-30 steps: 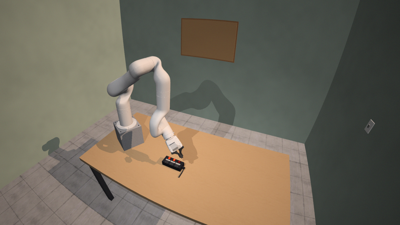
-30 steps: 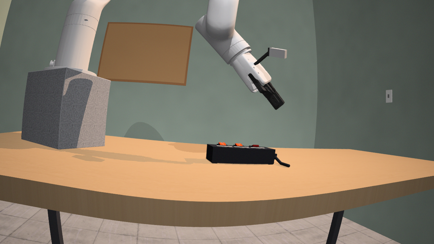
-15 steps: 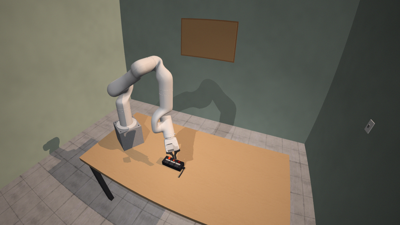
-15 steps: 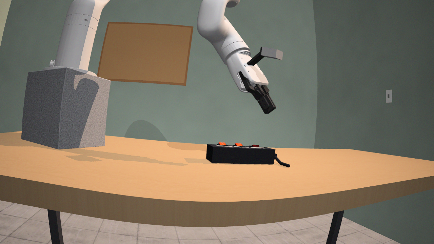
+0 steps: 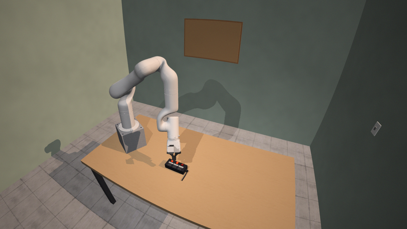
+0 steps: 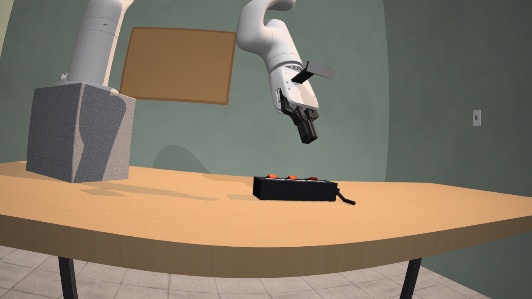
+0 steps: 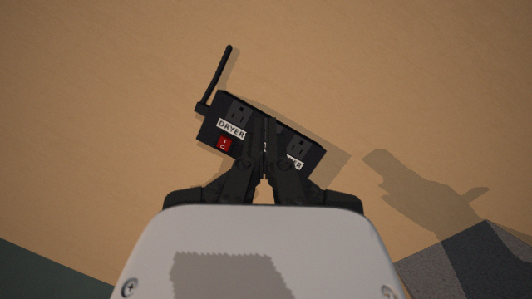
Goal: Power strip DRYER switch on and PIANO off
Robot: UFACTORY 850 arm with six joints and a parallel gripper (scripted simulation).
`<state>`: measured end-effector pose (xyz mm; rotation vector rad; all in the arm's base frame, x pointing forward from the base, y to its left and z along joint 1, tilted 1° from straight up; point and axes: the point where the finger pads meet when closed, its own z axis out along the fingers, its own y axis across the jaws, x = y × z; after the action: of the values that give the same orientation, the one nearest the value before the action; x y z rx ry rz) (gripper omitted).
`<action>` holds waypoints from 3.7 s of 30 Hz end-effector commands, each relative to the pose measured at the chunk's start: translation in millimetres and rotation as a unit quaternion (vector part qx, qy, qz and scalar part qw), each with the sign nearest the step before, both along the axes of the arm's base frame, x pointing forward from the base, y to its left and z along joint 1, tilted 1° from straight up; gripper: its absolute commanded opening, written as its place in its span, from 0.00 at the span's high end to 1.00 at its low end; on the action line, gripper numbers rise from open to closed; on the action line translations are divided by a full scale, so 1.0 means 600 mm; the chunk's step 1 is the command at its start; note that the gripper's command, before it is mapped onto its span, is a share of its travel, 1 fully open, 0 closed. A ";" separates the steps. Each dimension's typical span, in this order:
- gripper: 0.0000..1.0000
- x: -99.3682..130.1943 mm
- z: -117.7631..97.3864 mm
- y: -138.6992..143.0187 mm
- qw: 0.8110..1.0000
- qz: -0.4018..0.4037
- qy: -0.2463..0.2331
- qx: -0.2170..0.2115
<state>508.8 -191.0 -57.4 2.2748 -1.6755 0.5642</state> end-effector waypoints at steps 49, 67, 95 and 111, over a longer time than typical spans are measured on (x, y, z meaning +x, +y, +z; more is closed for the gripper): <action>1.00 -0.008 -0.021 0.165 0.979 -0.134 0.037 0.151; 1.00 -0.008 -0.021 0.165 0.979 -0.134 0.037 0.151; 1.00 -0.008 -0.021 0.165 0.979 -0.134 0.037 0.151; 1.00 -0.008 -0.021 0.165 0.979 -0.134 0.037 0.151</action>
<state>503.3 -91.8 -70.3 2.1708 -2.1032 0.1692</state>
